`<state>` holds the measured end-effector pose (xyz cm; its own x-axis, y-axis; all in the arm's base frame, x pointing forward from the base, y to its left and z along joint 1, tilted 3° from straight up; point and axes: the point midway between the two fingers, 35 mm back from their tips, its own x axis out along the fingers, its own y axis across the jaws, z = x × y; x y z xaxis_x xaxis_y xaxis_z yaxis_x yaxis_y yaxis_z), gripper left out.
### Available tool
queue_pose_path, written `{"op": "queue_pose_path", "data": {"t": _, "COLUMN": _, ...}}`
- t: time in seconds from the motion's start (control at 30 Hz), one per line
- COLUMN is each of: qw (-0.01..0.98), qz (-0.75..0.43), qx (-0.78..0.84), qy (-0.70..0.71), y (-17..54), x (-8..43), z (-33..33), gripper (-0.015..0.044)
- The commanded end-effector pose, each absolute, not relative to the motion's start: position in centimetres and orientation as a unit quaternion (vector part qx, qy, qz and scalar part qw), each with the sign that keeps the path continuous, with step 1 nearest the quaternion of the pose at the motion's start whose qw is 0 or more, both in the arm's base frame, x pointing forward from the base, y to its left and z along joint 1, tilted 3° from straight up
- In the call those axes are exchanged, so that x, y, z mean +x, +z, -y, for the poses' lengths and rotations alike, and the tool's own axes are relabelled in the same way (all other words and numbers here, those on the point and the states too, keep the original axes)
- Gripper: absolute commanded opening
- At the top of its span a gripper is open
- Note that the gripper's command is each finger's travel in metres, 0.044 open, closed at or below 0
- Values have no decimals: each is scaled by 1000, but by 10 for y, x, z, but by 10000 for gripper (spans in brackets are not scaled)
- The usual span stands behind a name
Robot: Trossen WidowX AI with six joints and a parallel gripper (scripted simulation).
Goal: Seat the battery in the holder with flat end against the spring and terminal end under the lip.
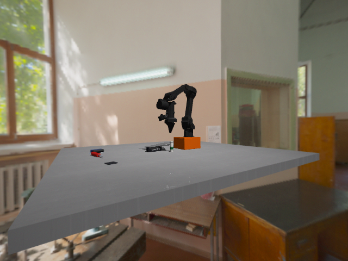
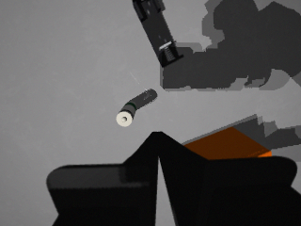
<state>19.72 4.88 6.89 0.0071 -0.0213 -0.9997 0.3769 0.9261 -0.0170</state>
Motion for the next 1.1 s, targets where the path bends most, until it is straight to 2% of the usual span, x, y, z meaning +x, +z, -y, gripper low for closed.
{"op": "queue_pose_path", "data": {"t": 0.0, "qw": 692, "qz": -695, "qx": 128, "qy": -147, "y": 47, "x": 197, "z": -49, "gripper": 0}}
{"op": "queue_pose_path", "data": {"t": 0.23, "qw": 691, "qz": -696, "qx": 127, "qy": -148, "y": -10, "x": 193, "z": -46, "gripper": 0}}
{"op": "queue_pose_path", "data": {"t": 1.07, "qw": 692, "qz": -695, "qx": 128, "qy": -147, "y": -11, "x": 206, "z": -72, "gripper": 0}}
